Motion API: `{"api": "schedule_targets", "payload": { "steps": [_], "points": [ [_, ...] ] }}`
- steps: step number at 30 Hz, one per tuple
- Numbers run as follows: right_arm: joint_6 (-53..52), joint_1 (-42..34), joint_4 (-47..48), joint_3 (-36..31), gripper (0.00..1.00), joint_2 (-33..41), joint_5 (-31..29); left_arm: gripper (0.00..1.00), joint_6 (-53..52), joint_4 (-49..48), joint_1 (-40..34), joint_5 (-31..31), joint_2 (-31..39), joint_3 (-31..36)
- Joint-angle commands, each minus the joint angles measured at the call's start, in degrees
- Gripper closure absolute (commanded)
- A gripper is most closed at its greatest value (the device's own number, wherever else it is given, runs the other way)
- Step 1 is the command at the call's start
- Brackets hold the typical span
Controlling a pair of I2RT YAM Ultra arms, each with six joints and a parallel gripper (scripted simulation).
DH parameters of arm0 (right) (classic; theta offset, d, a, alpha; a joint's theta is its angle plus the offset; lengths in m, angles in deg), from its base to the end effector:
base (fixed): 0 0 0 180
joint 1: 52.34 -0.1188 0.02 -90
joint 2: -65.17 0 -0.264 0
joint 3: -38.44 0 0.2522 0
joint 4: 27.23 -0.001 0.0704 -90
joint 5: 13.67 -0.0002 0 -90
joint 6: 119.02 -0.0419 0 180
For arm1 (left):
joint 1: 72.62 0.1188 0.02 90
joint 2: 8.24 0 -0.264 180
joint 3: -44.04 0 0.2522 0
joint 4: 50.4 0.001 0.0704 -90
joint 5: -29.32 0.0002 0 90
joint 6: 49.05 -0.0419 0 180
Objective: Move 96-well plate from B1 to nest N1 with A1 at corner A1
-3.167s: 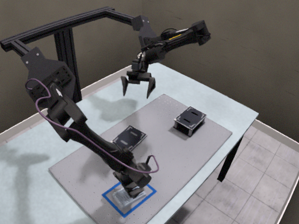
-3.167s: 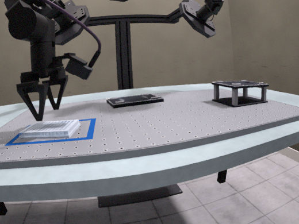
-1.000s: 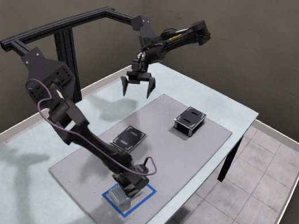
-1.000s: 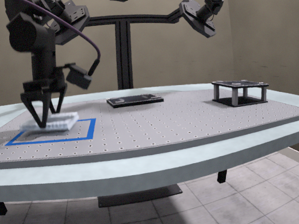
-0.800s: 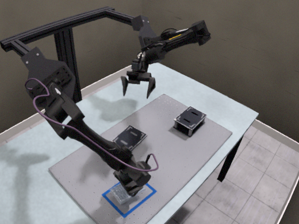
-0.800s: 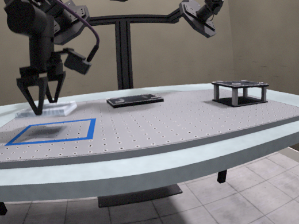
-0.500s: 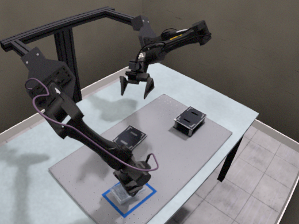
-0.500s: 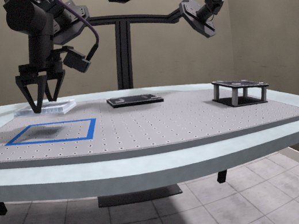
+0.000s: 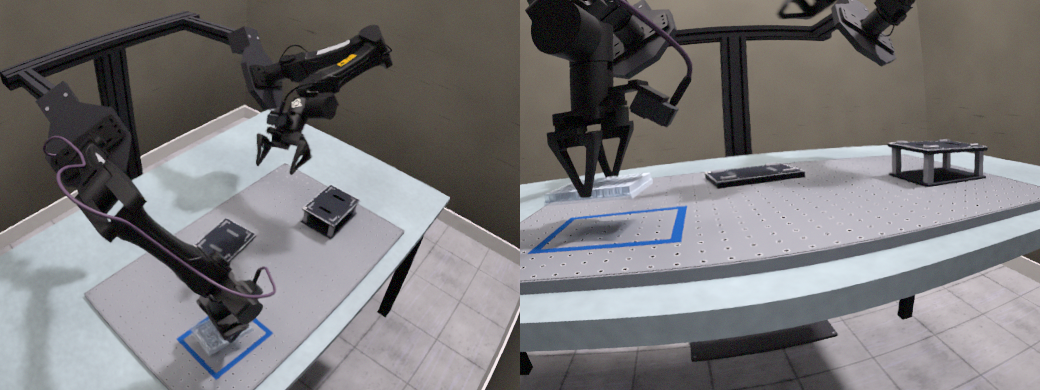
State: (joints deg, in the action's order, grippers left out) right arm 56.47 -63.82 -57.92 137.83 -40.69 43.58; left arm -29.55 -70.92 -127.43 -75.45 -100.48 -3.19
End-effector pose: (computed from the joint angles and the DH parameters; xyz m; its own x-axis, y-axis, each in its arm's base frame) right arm 0.4226 0.0637 0.2804 -0.3009 -0.9167 0.2631 -0.5701 -0.0483 -0.8202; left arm 0.1879 -0.2462 0.1581 0.5391 0.8171 -0.2042 0.4443 -0.0700 0.8931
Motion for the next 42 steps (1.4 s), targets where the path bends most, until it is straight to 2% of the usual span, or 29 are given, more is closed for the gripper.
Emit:
{"api": "schedule_targets", "payload": {
  "steps": [1,10,12,13,17,21,27,29,35,42],
  "points": [
    [-0.2,-1.2,-0.1,-0.1,0.21,1.2,0.1,0.0,-4.1,12.1,2.9,8.0,8.6,4.2],
    [-0.6,-1.5,0.0,-0.1,0.21,1.8,-0.1,0.0,-10.7,33.4,14.5,20.5,33.4,12.6],
    [-0.6,-1.5,0.0,-0.1,0.21,1.8,-0.1,0.0,-10.7,33.4,14.5,20.5,33.4,12.6],
    [-0.9,-1.6,1.3,-0.7,0.21,1.8,-0.7,0.0,-12.2,38.8,16.5,22.9,37.7,12.7],
    [-3.2,-2.7,6.1,-3.5,0.21,1.9,-2.6,0.0,-14.5,45.3,19.9,26.7,43.2,14.1],
    [-8.5,-6.7,14.1,-12.0,0.21,0.3,-6.6,0.0,-16.5,50.1,22.7,29.5,47.9,15.3],
    [-16.7,-15.3,26.2,-25.2,0.21,-5.6,-12.4,0.0,-18.2,53.9,25.4,31.3,53.5,16.3],
    [-16.7,-15.3,26.2,-25.2,0.21,-5.6,-12.4,0.0,-18.2,53.9,25.4,31.3,53.5,16.3],
    [-24.0,-23.5,34.4,-29.0,0.21,-18.0,-17.1,0.0,-18.7,55.6,26.1,31.2,55.1,16.2],
    [-28.2,-28.7,35.1,-25.9,0.21,-28.0,-19.9,0.0,-18.6,55.9,26.1,31.3,55.4,16.2]
  ]
}}
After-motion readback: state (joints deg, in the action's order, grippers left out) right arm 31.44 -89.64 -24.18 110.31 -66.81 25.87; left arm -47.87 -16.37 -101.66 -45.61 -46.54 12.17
